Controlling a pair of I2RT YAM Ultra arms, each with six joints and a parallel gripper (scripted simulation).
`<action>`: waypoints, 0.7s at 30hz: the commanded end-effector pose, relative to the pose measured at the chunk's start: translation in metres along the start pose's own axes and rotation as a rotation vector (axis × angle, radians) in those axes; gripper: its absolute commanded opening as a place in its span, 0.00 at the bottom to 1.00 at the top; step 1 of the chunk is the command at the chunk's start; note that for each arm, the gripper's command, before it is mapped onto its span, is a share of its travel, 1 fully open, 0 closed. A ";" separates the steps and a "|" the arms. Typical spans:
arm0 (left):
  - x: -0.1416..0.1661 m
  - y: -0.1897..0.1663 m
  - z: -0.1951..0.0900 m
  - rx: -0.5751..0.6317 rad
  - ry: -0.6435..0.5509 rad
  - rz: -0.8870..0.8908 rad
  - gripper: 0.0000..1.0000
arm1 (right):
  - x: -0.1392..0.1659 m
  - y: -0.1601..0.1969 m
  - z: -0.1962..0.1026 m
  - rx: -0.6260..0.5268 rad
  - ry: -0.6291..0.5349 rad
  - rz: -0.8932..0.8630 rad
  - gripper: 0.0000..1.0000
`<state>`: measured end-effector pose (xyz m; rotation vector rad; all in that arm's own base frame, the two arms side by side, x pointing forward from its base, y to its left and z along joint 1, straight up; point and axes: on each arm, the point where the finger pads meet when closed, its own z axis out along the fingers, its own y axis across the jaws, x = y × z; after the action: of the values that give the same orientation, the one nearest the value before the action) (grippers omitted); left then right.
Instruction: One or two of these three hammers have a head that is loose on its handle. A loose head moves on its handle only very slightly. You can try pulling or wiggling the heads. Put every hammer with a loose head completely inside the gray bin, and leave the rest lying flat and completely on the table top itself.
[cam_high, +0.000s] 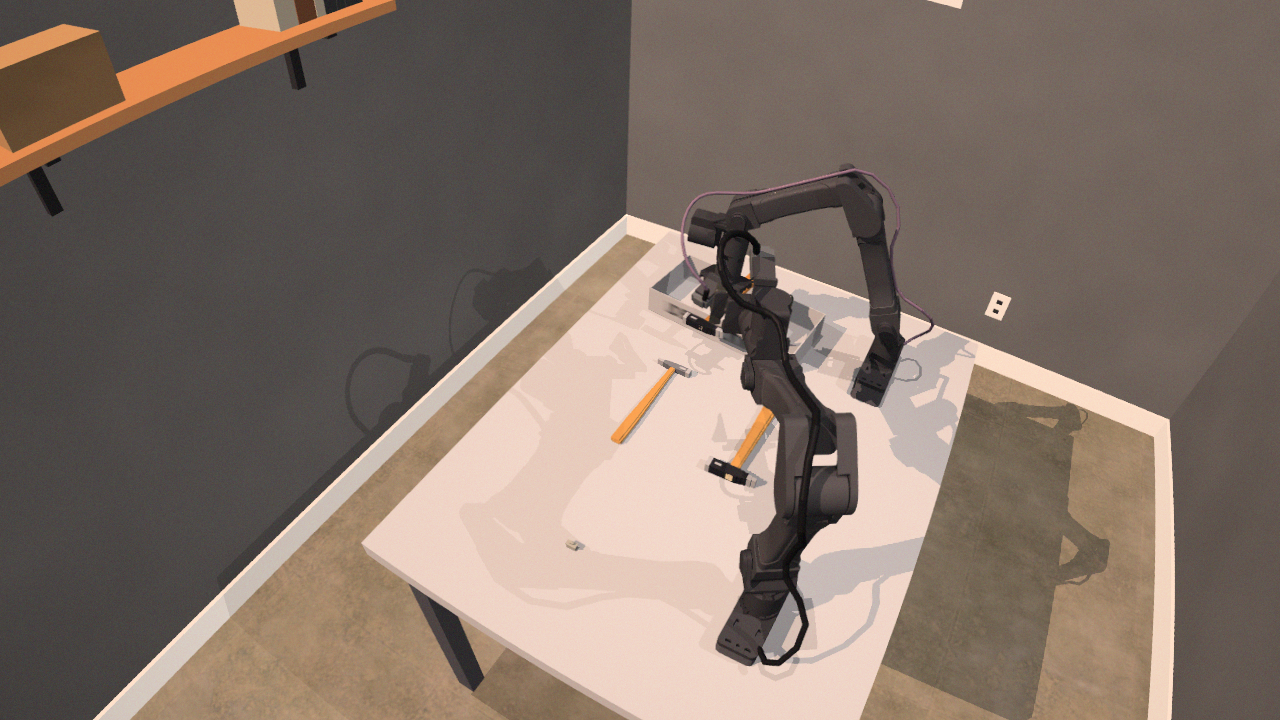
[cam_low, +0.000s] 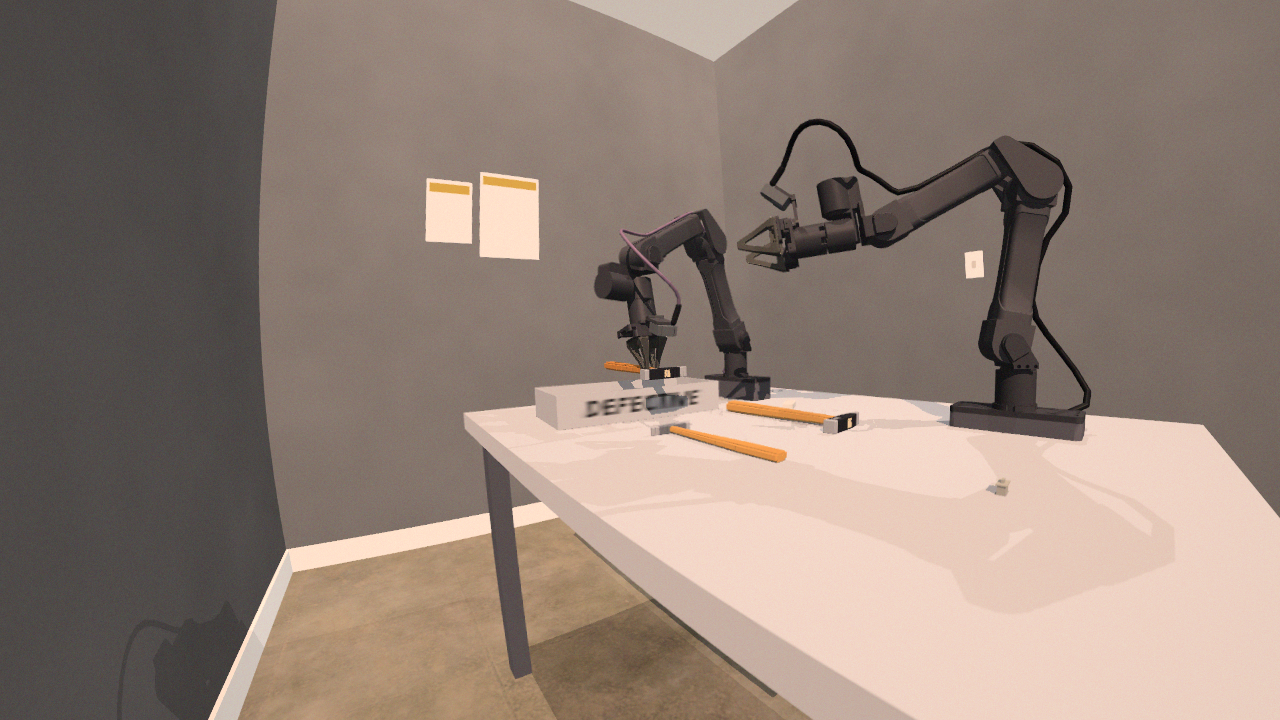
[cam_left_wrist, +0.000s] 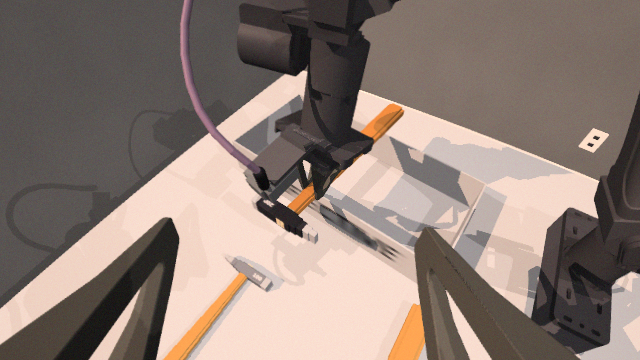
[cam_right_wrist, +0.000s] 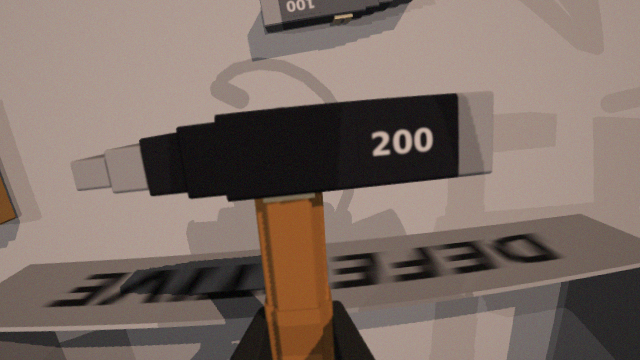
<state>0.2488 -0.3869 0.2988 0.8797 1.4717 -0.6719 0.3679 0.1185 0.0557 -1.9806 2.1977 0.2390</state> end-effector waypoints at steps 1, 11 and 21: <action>0.002 -0.013 0.038 0.026 -0.086 0.010 1.00 | 0.027 -0.011 -0.019 -0.018 -0.031 -0.056 0.12; 0.052 -0.022 0.064 0.036 -0.007 0.011 1.00 | 0.080 -0.034 -0.032 -0.011 -0.034 -0.033 0.12; 0.054 -0.022 0.064 0.036 0.001 0.011 1.00 | 0.102 -0.046 -0.038 -0.003 -0.011 -0.014 0.12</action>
<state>0.2649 -0.4393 0.2105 0.9415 1.5157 -0.6746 0.3971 0.0088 0.0531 -1.9892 2.2091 0.2546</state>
